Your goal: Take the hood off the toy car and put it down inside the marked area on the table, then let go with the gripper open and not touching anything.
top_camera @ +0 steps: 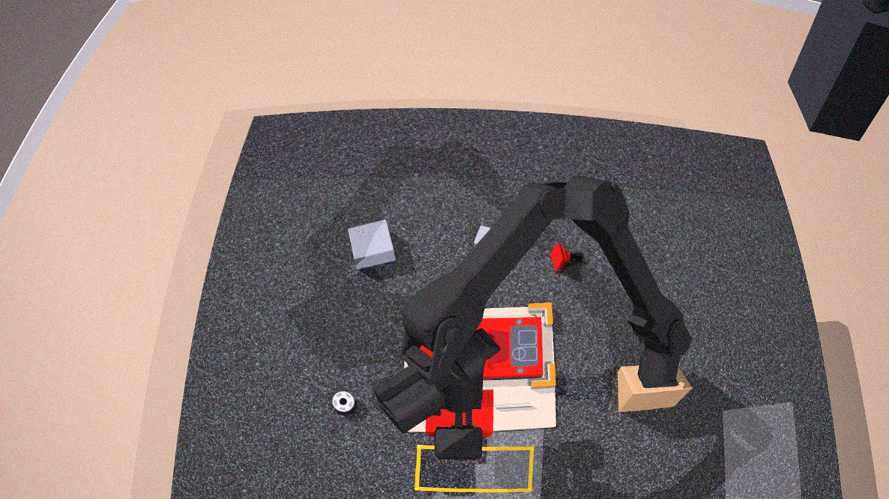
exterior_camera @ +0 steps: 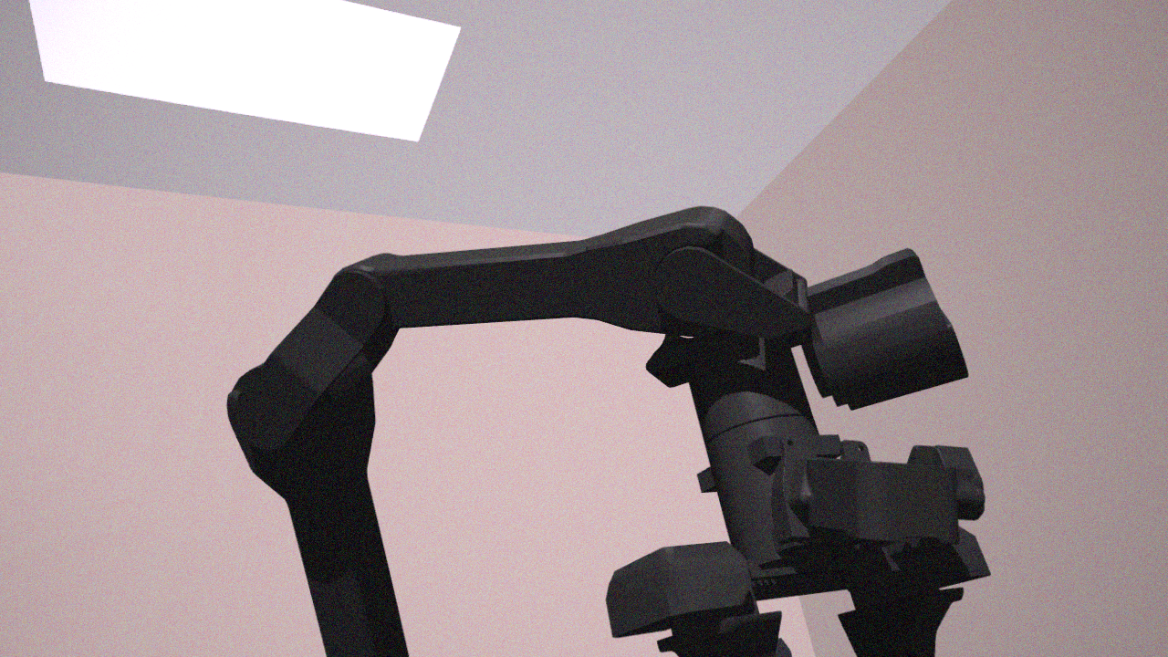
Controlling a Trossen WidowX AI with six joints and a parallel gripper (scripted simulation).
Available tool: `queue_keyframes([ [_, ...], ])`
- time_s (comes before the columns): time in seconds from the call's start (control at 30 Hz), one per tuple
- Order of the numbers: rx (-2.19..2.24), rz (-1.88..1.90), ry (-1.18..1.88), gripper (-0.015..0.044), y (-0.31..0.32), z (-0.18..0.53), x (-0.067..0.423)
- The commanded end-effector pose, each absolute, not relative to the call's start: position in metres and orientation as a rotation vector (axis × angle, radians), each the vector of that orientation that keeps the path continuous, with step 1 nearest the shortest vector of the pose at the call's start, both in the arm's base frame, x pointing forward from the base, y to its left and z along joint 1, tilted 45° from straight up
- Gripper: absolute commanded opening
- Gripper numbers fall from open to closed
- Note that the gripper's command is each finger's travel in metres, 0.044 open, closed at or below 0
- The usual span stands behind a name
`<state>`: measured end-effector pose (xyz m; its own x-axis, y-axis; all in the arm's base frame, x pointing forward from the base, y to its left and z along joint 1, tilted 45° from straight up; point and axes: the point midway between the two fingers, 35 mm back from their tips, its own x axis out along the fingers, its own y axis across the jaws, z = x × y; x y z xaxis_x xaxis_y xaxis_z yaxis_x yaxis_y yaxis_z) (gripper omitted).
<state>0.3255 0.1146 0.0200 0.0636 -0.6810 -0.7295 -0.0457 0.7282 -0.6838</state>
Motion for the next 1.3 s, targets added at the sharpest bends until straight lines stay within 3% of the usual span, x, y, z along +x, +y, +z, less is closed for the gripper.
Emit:
queue_keyframes([
  [0.0,-0.628,-0.533,1.443,0.0000,0.130,0.007,0.320],
  [0.43,-0.639,-0.543,1.447,0.0000,0.164,-0.030,0.297],
  [1.27,-0.639,-0.543,1.447,0.0000,0.157,-0.040,0.299],
])
